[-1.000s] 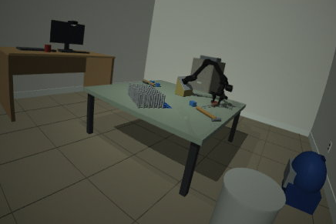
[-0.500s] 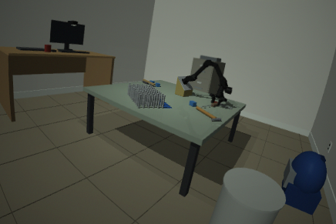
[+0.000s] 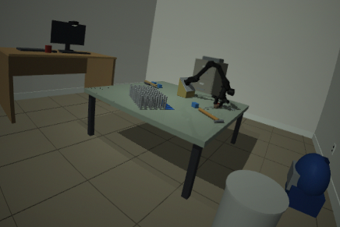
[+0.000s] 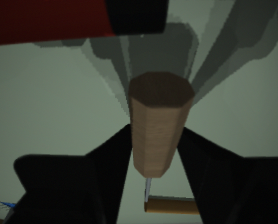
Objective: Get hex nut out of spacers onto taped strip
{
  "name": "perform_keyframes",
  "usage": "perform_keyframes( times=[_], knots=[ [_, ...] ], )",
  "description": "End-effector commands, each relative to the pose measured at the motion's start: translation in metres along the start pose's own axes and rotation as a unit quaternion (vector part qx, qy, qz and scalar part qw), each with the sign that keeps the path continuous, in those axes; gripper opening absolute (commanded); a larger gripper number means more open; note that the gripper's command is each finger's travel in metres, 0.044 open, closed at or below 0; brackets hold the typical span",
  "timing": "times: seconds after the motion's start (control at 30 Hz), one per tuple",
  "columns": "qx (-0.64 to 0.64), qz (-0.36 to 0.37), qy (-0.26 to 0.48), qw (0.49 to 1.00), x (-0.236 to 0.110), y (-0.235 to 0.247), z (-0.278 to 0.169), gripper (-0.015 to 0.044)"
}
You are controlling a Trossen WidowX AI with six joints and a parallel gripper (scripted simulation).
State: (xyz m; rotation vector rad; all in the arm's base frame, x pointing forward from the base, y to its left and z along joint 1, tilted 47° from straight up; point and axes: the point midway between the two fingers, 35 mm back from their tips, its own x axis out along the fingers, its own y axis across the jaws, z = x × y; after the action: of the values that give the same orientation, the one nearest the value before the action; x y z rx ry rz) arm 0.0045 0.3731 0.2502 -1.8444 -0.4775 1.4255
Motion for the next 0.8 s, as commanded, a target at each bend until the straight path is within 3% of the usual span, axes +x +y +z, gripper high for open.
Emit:
perform_keyframes(
  times=[0.0,0.07,0.27,0.77],
  knots=[
    [-0.003,0.002,-0.002,1.000,0.001,0.001,0.001,0.0154],
    [-0.003,0.002,-0.002,1.000,0.001,0.001,0.001,0.0140],
    [-0.002,0.002,-0.002,1.000,-0.034,-0.006,-0.008,0.0000],
    [0.001,0.001,-0.001,1.000,-0.154,-0.003,-0.056,0.0000]
  ],
)
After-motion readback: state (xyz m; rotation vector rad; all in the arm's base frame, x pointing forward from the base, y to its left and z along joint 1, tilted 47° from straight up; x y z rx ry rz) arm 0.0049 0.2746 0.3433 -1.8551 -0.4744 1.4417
